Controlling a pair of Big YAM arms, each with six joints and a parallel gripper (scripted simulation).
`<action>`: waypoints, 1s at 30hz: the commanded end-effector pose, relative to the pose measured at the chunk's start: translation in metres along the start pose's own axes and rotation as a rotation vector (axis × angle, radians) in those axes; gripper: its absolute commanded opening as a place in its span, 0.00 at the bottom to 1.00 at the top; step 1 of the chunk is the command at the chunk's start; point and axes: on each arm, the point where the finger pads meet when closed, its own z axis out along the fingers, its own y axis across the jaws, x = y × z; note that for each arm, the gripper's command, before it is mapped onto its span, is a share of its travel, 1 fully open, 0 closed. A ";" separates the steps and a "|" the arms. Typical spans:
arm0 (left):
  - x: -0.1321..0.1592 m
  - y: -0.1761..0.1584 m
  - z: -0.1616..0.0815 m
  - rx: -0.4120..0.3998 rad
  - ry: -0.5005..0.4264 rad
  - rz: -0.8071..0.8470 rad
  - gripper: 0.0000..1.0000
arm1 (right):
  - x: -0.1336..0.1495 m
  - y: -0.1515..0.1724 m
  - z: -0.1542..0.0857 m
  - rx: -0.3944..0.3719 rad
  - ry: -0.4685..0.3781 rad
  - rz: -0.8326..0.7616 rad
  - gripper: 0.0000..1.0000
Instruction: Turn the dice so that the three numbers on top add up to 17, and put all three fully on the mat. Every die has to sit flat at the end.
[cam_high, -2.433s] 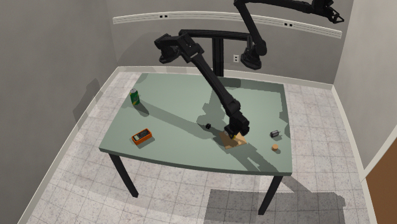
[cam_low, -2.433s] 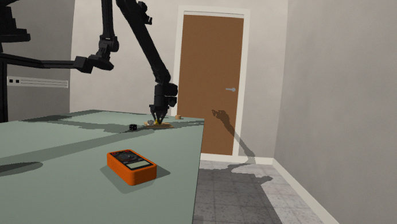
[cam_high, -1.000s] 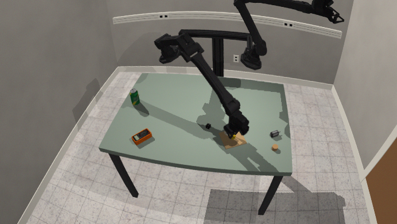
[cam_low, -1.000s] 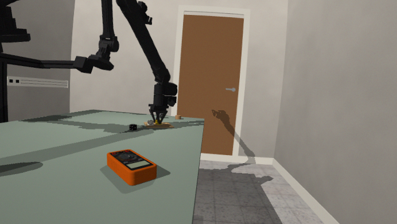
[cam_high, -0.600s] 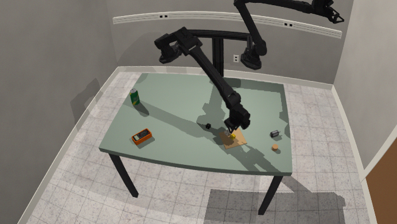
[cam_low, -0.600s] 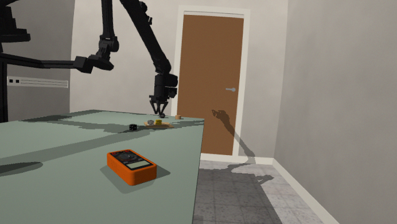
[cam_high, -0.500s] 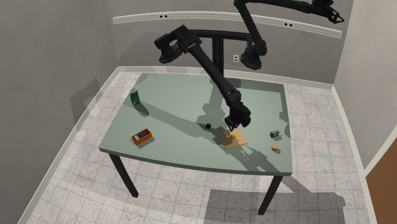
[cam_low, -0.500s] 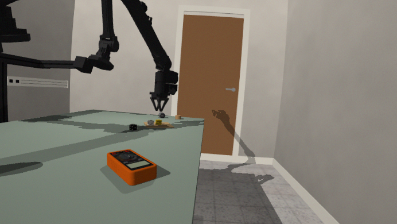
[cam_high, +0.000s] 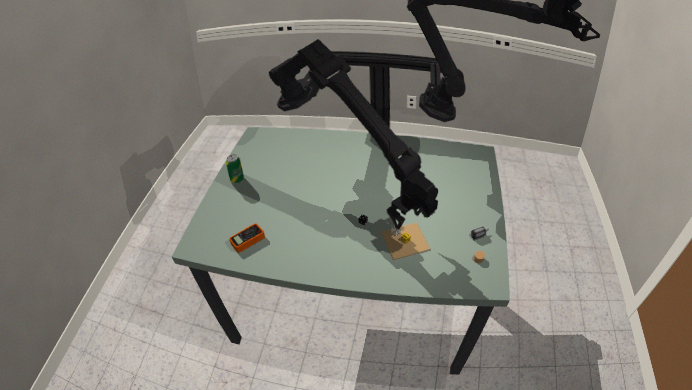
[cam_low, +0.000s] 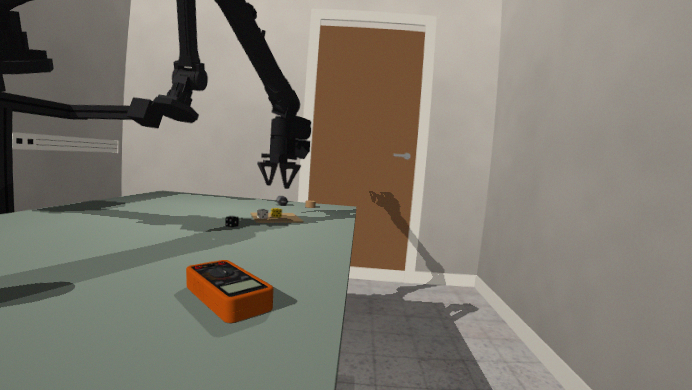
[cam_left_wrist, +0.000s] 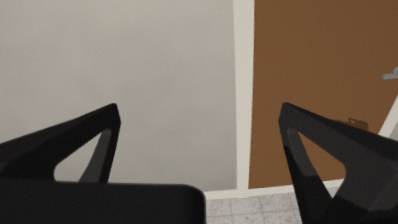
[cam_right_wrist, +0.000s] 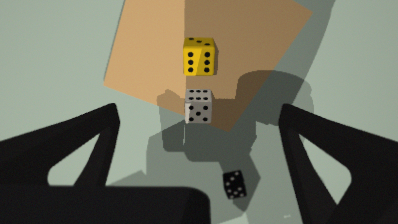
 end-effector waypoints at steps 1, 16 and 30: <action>-0.025 0.004 -0.011 -0.010 -0.059 -0.006 1.00 | -0.013 -0.002 -0.012 -0.001 -0.021 0.018 1.00; -0.025 0.004 -0.011 -0.010 -0.059 -0.006 1.00 | -0.011 -0.002 -0.011 -0.001 -0.020 0.019 1.00; -0.025 0.004 -0.011 -0.010 -0.059 -0.006 1.00 | 0.035 -0.030 -0.008 -0.004 -0.036 0.421 1.00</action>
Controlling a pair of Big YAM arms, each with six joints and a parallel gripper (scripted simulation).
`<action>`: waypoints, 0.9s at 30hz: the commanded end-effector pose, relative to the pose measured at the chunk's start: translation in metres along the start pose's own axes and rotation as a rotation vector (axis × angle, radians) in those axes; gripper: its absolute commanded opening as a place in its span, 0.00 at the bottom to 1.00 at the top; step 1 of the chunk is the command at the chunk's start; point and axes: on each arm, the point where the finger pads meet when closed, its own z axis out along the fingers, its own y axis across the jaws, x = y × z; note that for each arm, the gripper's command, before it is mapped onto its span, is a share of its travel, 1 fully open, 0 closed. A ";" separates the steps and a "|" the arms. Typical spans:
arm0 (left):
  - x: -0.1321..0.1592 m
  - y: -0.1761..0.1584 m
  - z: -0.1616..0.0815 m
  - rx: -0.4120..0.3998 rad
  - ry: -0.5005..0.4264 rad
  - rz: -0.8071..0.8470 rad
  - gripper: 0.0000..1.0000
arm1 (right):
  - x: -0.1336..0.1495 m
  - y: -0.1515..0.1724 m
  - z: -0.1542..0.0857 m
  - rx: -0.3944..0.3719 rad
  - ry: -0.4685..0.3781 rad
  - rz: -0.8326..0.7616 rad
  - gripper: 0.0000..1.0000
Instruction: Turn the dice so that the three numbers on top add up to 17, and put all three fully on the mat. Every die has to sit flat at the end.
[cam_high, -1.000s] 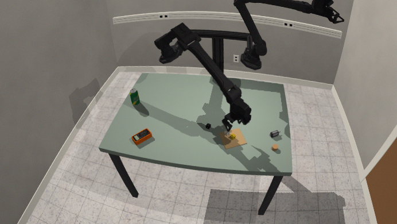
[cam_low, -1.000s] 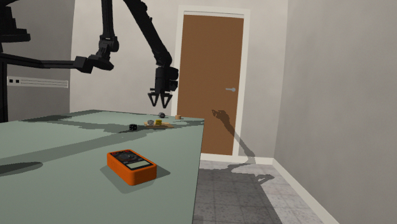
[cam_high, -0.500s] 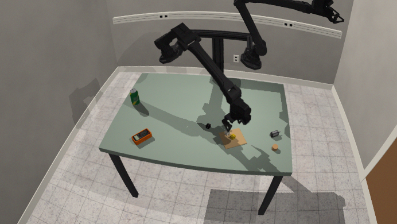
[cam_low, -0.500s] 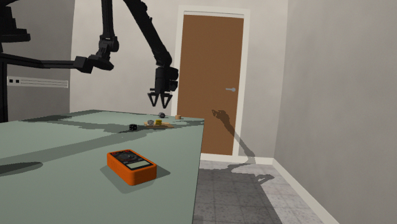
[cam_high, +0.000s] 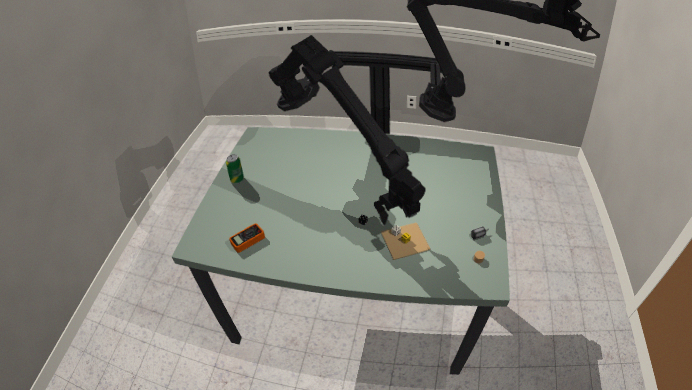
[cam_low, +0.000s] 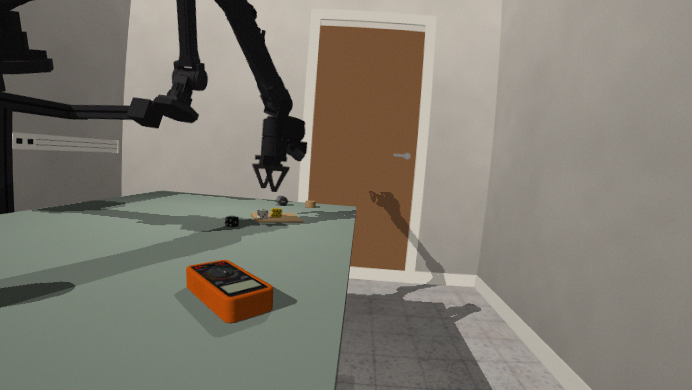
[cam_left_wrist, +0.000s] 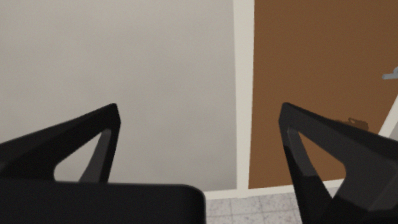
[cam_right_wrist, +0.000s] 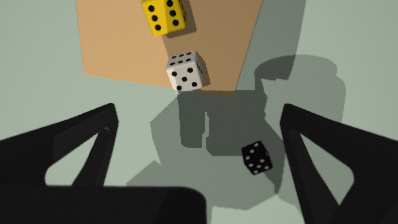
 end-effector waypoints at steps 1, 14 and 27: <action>-0.025 0.004 -0.011 -0.010 -0.059 -0.006 1.00 | -0.007 -0.016 -0.014 -0.009 -0.048 0.189 1.00; -0.025 0.004 -0.011 -0.010 -0.059 -0.006 1.00 | 0.033 -0.037 -0.008 -0.015 -0.045 0.506 1.00; -0.025 0.004 -0.011 -0.010 -0.059 -0.006 1.00 | 0.088 -0.062 -0.005 -0.021 -0.040 0.888 1.00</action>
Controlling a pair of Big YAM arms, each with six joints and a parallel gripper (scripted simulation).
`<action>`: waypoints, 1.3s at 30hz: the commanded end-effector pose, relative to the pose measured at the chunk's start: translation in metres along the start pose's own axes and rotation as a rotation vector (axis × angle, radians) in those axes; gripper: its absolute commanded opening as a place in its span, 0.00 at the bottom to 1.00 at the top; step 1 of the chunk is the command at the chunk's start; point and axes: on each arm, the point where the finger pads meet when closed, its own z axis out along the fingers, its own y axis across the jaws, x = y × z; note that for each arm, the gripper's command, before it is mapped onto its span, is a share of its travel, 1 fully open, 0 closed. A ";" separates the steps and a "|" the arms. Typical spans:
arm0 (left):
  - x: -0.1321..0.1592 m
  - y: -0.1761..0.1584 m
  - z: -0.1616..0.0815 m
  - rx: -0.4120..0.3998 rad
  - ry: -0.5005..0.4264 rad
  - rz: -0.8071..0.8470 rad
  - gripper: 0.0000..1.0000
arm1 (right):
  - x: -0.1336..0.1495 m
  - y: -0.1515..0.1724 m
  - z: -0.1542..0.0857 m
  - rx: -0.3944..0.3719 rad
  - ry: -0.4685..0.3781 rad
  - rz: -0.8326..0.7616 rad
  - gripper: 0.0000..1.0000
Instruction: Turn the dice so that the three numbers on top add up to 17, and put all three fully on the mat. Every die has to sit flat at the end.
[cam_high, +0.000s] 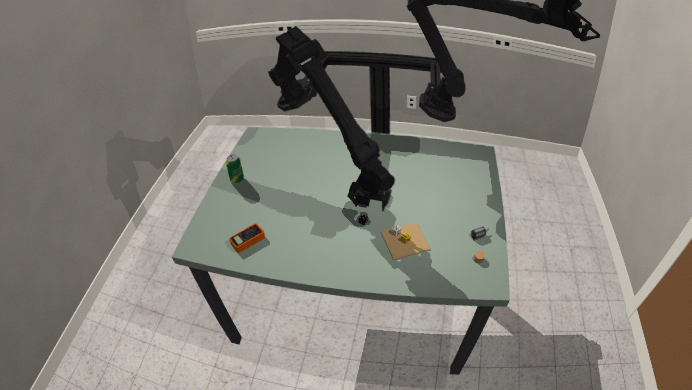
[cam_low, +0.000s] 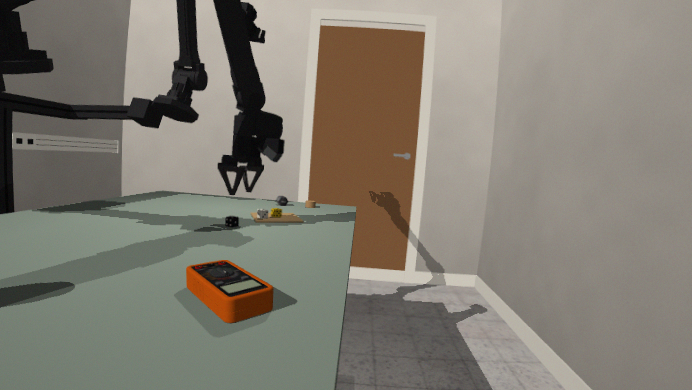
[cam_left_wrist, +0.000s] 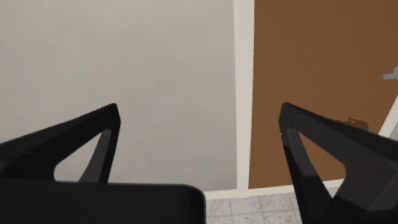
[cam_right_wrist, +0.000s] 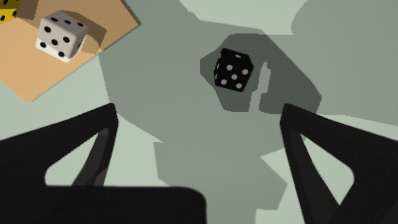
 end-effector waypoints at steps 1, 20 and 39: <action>-0.025 0.004 -0.011 -0.010 -0.059 -0.006 1.00 | -0.012 -0.006 -0.011 -0.033 -0.031 0.180 1.00; -0.025 0.004 -0.011 -0.010 -0.059 -0.006 1.00 | 0.001 -0.017 -0.006 -0.035 -0.028 0.298 0.39; -0.025 0.004 -0.011 -0.010 -0.059 -0.006 1.00 | 0.000 -0.017 -0.006 -0.035 -0.029 0.297 0.39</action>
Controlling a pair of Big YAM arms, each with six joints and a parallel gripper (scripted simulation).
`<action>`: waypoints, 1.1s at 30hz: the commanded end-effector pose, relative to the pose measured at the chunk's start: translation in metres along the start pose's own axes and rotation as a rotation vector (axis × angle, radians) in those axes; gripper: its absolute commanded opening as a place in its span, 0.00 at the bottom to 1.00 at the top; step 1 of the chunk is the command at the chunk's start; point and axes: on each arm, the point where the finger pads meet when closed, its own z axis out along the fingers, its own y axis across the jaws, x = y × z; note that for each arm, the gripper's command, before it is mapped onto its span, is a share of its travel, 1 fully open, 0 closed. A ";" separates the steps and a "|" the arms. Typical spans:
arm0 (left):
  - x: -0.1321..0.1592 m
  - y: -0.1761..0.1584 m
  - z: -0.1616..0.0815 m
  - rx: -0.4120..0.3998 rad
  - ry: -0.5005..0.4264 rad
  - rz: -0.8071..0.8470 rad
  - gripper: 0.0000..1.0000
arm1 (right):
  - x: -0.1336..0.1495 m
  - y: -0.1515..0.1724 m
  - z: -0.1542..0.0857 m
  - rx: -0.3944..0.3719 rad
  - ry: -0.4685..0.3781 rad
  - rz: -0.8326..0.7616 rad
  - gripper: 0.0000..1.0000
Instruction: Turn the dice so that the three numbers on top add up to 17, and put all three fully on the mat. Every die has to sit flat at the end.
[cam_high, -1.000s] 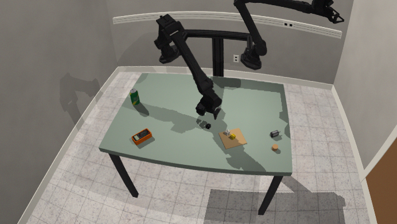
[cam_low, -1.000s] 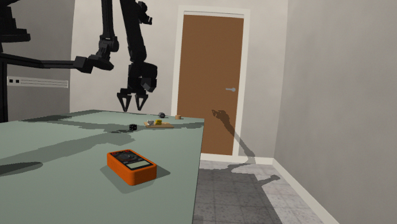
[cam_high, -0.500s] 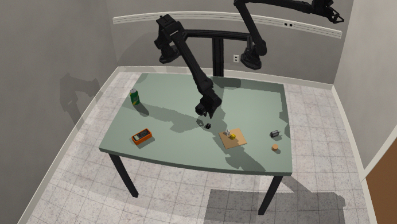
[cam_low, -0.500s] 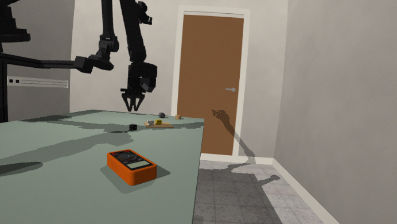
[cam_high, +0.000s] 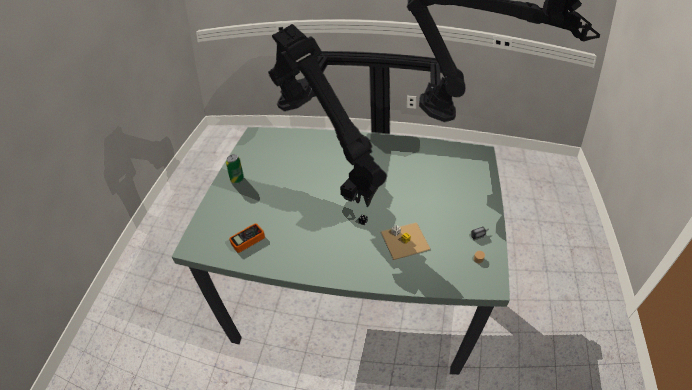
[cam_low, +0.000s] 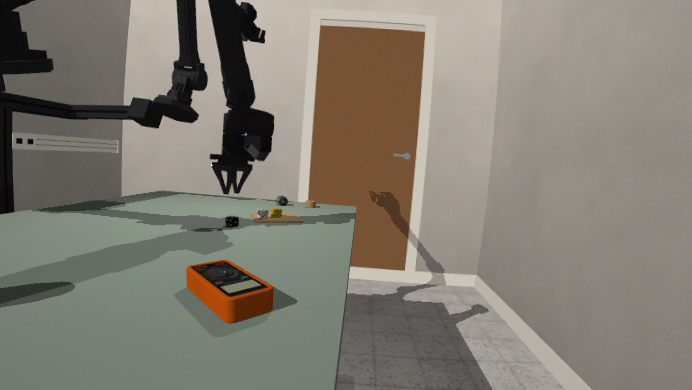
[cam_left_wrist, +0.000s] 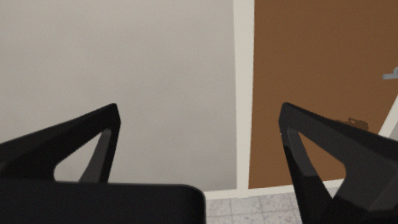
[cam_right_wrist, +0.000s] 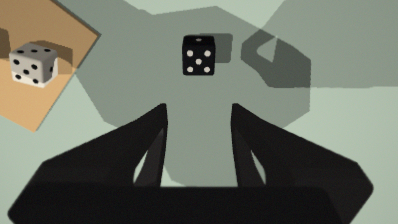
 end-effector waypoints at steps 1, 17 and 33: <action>-0.025 0.004 -0.011 -0.010 -0.059 -0.006 1.00 | -0.009 0.013 -0.006 -0.032 -0.018 0.025 0.39; -0.025 0.004 -0.011 -0.010 -0.059 -0.006 1.00 | -0.010 0.012 0.006 -0.024 -0.013 0.025 0.39; -0.025 0.004 -0.011 -0.010 -0.059 -0.006 1.00 | -0.007 0.007 0.023 -0.015 -0.009 0.007 0.39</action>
